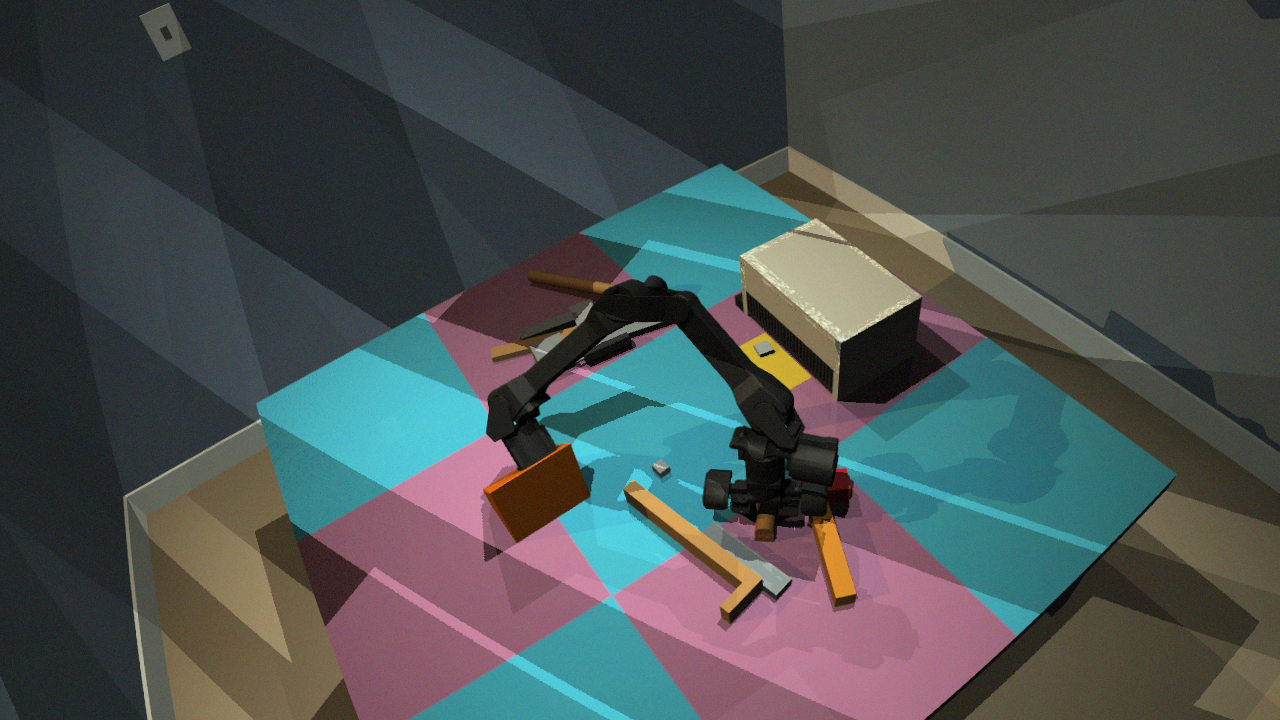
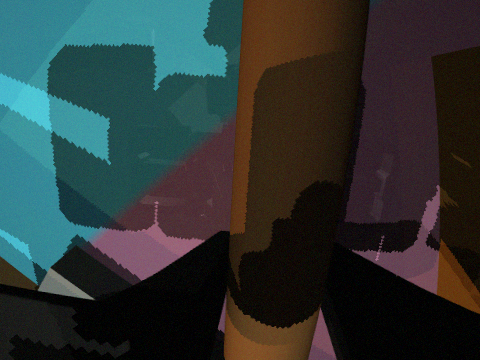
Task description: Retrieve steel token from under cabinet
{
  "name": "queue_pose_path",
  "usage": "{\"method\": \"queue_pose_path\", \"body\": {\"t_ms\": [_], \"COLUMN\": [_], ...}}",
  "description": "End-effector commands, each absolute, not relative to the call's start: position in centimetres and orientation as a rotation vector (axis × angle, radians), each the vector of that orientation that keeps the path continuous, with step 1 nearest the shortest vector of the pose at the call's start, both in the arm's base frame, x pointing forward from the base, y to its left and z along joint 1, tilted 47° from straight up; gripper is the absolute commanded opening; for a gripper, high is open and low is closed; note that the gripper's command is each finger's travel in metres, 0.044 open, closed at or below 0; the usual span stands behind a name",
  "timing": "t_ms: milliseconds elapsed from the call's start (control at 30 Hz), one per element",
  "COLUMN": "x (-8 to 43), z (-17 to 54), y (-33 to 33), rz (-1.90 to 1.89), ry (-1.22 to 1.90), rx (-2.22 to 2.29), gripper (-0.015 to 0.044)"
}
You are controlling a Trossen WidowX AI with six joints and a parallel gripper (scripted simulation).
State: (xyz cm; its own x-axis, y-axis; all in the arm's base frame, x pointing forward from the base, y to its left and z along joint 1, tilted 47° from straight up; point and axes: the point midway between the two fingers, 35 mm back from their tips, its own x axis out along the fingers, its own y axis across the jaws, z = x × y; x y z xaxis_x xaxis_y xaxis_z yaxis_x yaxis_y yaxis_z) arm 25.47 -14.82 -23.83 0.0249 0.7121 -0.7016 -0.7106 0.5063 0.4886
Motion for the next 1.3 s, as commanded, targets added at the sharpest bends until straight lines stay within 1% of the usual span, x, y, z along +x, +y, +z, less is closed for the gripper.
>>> {"method": "queue_pose_path", "body": {"t_ms": [0, 700, 1267], "x": [25.7, 26.2, 28.1], "z": [-23.9, -24.5, -23.2], "y": [-15.3, -16.0, -14.7], "rz": [1.092, 1.092, 1.093], "ry": [1.083, 1.083, 1.081], "rx": [-0.001, -0.002, -0.001], "gripper": [0.0, 0.0, 0.0]}}
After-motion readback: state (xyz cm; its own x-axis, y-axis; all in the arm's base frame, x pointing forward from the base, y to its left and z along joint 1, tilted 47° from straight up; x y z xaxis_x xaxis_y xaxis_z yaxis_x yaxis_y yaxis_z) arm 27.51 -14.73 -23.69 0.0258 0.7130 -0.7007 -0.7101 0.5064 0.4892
